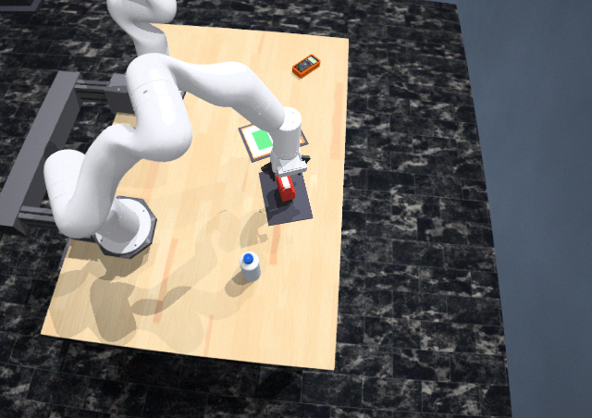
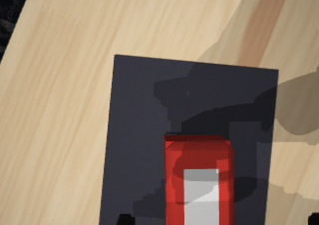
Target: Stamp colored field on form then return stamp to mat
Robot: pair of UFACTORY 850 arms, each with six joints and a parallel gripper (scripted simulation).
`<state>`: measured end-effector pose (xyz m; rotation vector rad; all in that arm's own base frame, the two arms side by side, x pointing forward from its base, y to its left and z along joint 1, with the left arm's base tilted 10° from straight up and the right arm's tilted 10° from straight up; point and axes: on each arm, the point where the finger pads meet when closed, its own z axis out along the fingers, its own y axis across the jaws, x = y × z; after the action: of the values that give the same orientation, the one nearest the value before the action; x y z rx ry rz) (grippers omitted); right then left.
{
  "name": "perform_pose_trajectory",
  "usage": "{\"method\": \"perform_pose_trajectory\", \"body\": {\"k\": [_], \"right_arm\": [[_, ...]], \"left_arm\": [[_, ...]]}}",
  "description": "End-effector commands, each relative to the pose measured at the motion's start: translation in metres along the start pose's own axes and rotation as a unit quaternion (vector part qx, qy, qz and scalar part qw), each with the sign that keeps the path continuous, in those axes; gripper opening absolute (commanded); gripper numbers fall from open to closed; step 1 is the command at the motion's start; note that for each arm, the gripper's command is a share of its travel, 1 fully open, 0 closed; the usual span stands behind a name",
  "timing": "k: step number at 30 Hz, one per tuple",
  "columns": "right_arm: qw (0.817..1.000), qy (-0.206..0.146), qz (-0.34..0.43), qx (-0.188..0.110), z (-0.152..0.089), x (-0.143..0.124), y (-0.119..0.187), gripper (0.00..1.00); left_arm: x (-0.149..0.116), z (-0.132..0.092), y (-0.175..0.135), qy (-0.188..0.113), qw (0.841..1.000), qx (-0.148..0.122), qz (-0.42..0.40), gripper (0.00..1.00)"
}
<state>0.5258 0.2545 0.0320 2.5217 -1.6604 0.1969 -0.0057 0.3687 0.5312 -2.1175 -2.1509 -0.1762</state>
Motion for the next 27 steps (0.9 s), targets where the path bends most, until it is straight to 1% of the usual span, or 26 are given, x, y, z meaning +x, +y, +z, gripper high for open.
{"method": "perform_pose_trajectory", "body": {"k": [1,18,20,24,27], "right_arm": [[1.000,0.000,-0.003,0.001,-0.001,-0.001,-0.001,1.00],[1.000,0.000,-0.004,0.001,-0.002,-0.002,-0.001,1.00],[1.000,0.000,-0.004,0.001,-0.011,-0.002,-0.001,1.00],[1.000,-0.002,-0.005,0.001,-0.046,-0.002,0.001,1.00],[1.000,-0.002,-0.005,0.001,-0.050,-0.003,0.002,1.00]], "left_arm": [[0.000,-0.001,0.000,0.001,1.000,0.000,0.000,1.00],[0.000,-0.001,0.000,0.001,1.000,0.000,0.000,1.00],[0.000,-0.001,0.000,0.001,1.000,0.000,0.000,1.00],[0.000,-0.001,0.000,0.001,1.000,0.000,0.000,1.00],[0.000,-0.001,0.000,0.001,1.000,0.000,0.000,1.00]]}}
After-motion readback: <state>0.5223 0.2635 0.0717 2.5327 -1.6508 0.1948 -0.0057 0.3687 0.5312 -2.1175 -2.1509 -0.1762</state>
